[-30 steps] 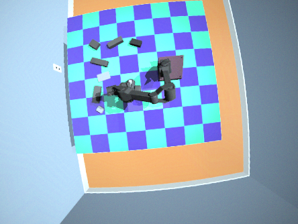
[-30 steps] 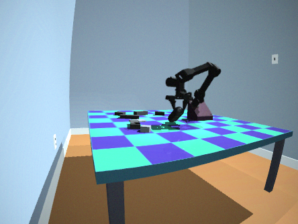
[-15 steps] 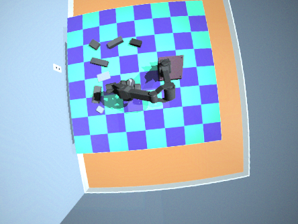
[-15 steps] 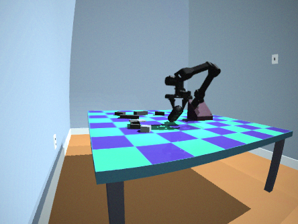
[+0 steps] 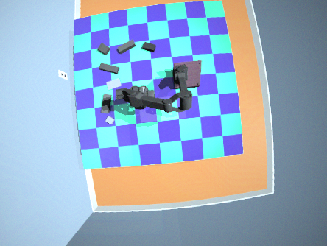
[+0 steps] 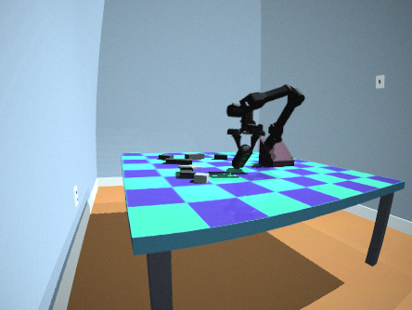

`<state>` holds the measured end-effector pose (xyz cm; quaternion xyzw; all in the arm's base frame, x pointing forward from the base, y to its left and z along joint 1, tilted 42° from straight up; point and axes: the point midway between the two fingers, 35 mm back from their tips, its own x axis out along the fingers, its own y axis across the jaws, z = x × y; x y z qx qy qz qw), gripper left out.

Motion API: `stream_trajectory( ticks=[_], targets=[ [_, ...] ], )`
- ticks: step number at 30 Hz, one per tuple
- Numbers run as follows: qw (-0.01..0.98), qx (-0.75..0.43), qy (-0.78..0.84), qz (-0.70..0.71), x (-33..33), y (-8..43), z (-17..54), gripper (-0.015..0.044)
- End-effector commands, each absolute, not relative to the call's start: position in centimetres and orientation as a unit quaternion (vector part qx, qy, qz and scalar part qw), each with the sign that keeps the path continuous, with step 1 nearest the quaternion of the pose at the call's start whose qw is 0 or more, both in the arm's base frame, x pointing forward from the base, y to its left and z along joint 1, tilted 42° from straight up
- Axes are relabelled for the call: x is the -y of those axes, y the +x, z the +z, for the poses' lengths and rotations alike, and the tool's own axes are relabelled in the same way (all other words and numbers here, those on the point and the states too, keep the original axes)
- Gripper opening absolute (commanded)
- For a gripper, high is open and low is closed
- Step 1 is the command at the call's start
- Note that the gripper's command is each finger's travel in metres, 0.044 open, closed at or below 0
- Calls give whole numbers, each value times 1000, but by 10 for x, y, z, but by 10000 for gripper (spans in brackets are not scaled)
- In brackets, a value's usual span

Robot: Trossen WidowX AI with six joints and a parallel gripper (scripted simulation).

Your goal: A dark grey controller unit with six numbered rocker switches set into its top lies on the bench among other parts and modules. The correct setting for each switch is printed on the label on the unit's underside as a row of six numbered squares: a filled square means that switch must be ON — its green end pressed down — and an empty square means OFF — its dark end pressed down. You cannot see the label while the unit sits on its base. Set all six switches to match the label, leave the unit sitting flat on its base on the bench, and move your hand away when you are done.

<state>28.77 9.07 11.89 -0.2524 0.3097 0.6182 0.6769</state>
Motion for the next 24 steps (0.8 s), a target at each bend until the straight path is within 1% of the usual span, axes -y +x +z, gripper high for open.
stream_trajectory(
  ticks=[1, 24],
  targets=[
    [676, -313, -256, 616, -85, 288, 117, 336],
    [676, -313, -256, 616, -69, 285, 113, 338]
  ],
)
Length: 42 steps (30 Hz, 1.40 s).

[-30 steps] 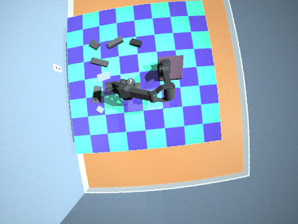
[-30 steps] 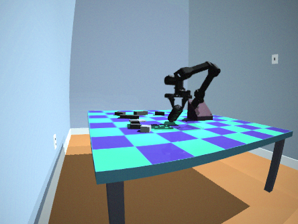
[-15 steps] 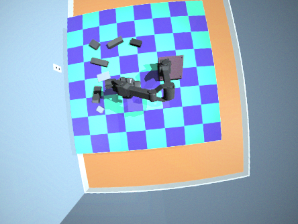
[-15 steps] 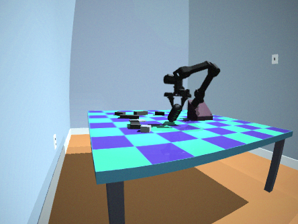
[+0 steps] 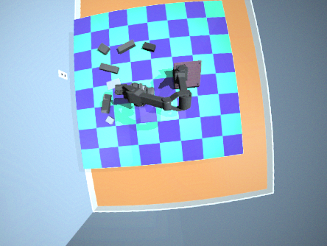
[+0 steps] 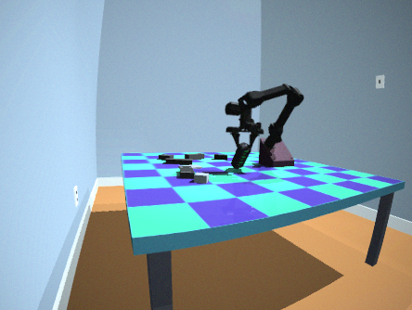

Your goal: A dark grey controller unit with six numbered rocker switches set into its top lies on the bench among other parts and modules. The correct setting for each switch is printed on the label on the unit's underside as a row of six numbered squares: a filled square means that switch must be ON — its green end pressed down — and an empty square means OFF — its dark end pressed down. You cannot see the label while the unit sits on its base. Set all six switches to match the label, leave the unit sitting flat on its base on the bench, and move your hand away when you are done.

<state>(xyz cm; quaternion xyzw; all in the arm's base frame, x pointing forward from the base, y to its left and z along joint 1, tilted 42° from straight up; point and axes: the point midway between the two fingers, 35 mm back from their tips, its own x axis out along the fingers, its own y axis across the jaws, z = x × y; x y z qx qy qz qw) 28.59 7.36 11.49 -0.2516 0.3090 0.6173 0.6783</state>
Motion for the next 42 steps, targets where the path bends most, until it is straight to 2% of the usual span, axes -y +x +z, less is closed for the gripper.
stream_trajectory(
  ticks=[1, 42],
  targets=[
    [676, -313, -256, 616, -68, 285, 113, 338],
    [676, -314, -256, 616, -38, 281, 98, 338]
  ],
)
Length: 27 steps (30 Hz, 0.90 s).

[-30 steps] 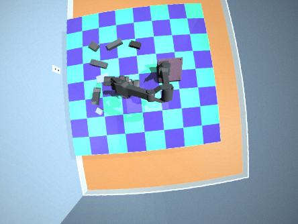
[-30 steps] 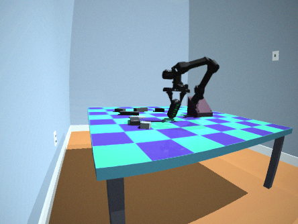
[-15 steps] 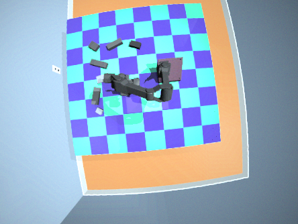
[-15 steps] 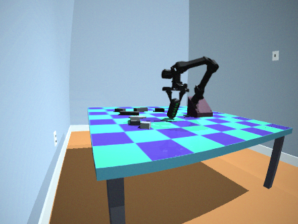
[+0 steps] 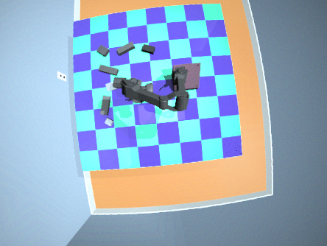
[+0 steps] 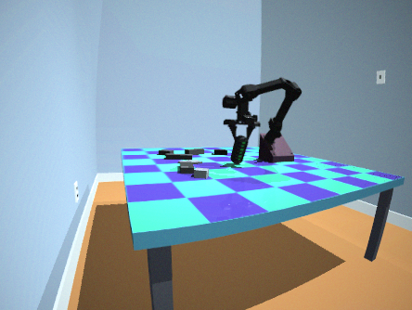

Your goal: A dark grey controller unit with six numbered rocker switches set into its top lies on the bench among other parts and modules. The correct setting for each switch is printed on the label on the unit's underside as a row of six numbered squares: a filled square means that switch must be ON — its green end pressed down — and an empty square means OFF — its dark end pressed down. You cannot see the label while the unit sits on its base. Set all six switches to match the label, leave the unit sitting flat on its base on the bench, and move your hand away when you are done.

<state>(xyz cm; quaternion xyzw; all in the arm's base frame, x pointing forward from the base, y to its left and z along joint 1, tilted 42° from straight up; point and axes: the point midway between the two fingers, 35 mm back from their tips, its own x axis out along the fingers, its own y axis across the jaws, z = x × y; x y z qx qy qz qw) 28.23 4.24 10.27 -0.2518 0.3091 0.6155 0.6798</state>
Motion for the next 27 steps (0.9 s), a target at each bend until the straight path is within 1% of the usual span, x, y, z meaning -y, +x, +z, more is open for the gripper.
stream_trajectory(
  ticks=[1, 27],
  targets=[
    [676, -314, -256, 616, -38, 281, 98, 338],
    [675, -315, -256, 616, -16, 278, 81, 338]
  ],
)
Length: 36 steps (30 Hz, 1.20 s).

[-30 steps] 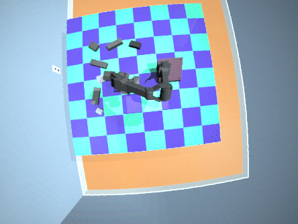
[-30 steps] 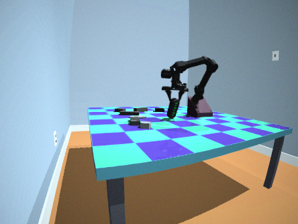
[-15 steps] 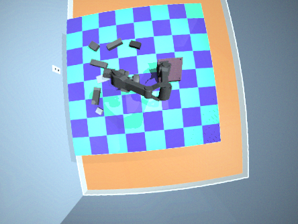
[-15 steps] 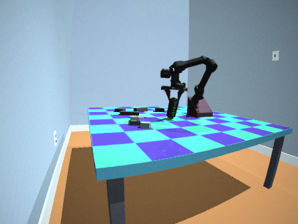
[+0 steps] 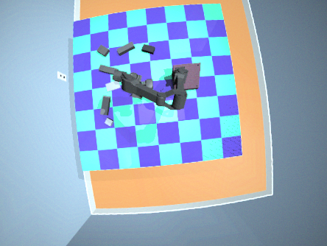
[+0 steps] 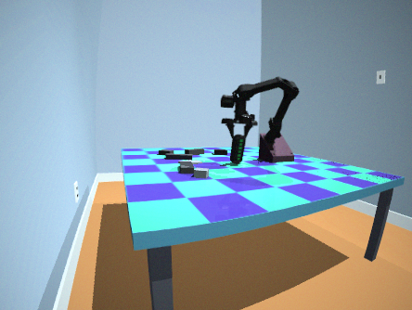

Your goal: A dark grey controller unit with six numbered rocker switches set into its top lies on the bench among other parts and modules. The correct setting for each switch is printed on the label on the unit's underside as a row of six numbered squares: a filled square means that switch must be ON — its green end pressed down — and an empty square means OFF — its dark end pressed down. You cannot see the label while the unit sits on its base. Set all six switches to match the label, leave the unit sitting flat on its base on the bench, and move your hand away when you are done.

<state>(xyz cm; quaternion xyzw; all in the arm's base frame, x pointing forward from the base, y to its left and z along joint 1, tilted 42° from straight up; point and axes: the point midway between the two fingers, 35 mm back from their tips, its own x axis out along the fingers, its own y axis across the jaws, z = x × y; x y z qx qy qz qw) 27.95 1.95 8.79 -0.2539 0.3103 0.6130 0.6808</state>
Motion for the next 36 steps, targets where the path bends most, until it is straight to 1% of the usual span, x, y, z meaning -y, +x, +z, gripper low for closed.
stream_trajectory(
  ticks=[1, 36],
  targets=[
    [675, -315, -256, 616, -15, 278, 80, 338],
    [675, -315, -257, 615, 16, 273, 51, 338]
  ],
)
